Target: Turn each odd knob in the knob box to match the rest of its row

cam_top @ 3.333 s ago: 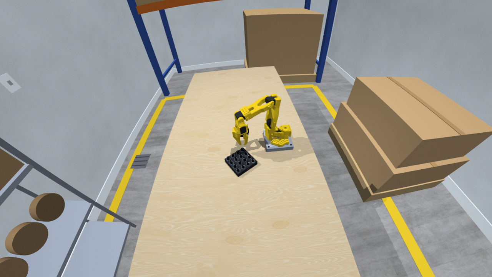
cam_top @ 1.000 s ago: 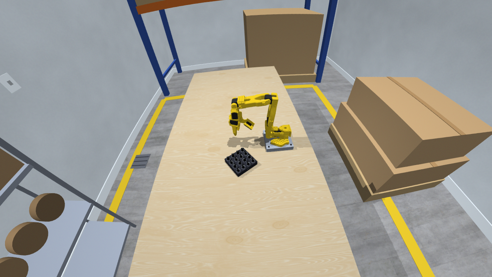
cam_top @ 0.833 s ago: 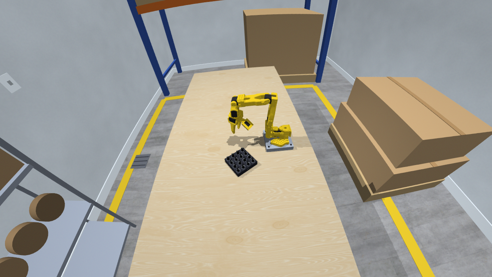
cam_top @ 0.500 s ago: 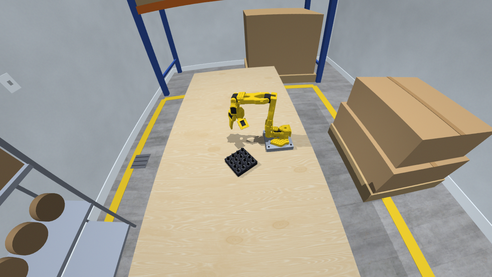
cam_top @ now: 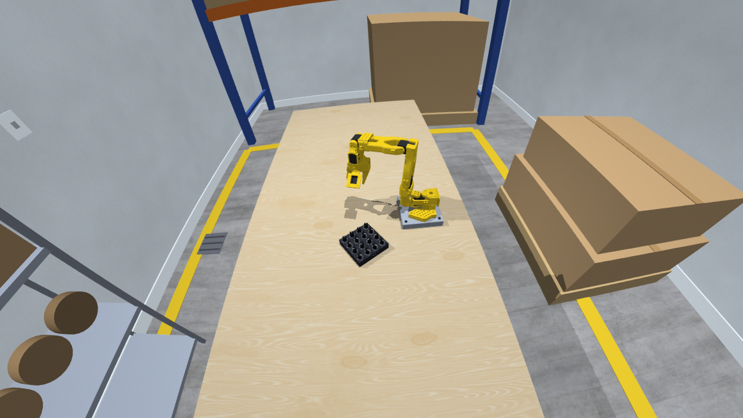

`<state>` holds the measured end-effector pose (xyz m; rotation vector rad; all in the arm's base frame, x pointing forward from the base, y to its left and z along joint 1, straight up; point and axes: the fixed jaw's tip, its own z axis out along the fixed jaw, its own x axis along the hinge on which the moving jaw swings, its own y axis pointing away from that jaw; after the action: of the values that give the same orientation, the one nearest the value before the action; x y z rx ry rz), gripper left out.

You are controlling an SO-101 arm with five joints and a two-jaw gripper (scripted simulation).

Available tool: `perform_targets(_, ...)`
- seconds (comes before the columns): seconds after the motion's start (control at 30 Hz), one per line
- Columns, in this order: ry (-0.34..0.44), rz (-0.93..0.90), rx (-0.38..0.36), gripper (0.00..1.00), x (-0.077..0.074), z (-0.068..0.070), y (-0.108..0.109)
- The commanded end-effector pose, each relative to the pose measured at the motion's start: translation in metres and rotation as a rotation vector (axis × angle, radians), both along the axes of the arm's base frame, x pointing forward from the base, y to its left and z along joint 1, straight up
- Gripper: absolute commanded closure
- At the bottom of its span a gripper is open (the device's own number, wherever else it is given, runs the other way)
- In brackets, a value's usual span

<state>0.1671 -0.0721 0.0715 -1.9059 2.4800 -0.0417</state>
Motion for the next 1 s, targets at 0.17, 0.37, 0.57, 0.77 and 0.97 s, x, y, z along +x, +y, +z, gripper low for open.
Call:
perform_targets(0.17,0.011,-0.482,0.016,0.70,-0.005,0.003,-0.016)
perform_targets(0.37,0.008,-0.684,0.019,0.69,-0.008,0.004,-0.023)
perform_targets(0.57,0.004,-0.969,0.023,0.67,-0.012,0.006,-0.033)
perform_targets(0.77,-0.001,-1.227,0.027,0.65,-0.016,0.008,-0.042)
perform_targets(0.97,-0.004,-1.383,0.029,0.65,-0.018,0.010,-0.048)
